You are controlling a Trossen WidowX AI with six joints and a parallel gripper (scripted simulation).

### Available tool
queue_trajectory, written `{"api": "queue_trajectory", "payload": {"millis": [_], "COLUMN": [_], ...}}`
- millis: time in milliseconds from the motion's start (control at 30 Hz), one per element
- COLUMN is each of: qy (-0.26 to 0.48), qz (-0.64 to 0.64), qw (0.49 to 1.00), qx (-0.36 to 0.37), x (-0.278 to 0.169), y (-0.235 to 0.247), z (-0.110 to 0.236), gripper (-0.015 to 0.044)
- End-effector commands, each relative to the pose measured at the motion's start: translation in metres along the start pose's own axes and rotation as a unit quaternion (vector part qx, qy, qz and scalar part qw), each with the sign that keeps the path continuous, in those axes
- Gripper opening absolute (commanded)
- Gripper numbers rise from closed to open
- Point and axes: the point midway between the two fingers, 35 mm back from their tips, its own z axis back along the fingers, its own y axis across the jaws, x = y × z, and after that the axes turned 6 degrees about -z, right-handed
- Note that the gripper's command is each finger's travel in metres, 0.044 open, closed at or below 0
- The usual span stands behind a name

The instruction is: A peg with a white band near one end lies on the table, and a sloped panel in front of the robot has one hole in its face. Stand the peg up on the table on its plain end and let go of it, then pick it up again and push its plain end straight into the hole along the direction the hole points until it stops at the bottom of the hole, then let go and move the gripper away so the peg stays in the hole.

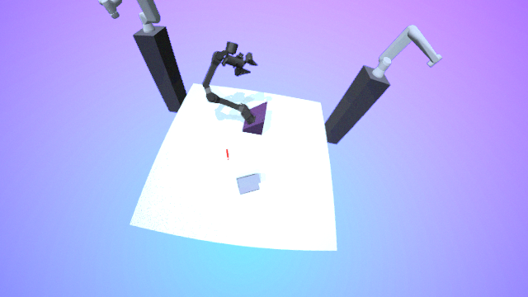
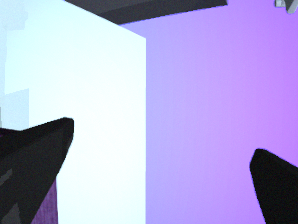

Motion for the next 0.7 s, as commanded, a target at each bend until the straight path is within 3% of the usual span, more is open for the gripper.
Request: {"api": "queue_trajectory", "payload": {"millis": [0,667], "qy": [0.001,0.128], "qz": [-0.003,-0.266], "qw": [1.000,0.949], "qx": [-0.001,-0.111], "x": [-0.001,-0.102], "y": [-0.001,-0.093], "z": [0.000,-0.018], "gripper": [0.0426,0.0440]}}
